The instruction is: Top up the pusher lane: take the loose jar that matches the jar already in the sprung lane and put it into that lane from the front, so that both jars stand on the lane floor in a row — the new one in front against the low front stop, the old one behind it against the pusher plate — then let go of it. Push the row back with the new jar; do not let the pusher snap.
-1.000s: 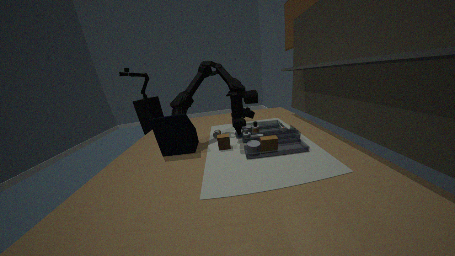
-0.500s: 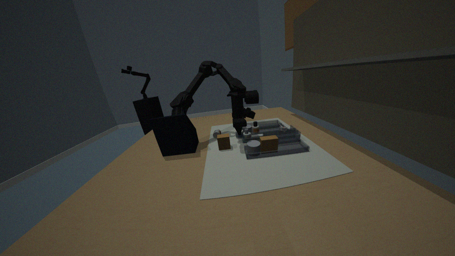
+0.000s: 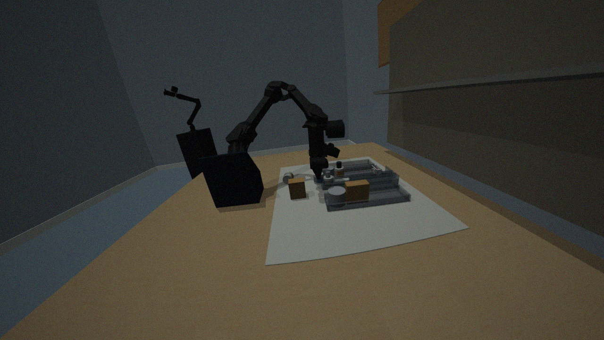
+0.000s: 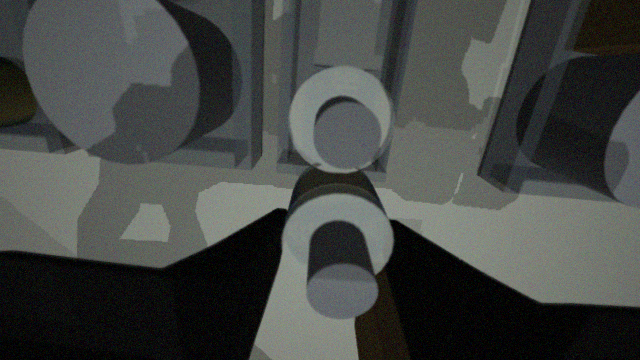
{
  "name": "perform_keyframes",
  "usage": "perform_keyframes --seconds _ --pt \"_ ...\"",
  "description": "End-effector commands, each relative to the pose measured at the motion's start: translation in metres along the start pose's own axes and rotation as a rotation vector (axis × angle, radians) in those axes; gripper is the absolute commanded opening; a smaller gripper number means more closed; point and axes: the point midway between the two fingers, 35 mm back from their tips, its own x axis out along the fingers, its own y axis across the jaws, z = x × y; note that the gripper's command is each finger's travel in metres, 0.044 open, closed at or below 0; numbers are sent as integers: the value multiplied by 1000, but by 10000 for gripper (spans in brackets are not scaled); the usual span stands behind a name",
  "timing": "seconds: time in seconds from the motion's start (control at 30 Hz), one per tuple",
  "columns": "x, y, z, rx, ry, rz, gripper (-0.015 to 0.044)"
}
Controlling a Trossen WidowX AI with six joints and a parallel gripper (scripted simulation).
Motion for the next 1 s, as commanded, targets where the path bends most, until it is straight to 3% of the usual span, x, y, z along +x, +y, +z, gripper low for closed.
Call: perform_keyframes --seconds 0.0,0.97 --pt "-2 3 11 -18 -23 3 0" --pt "-3 4 22 -18 -23 3 0"
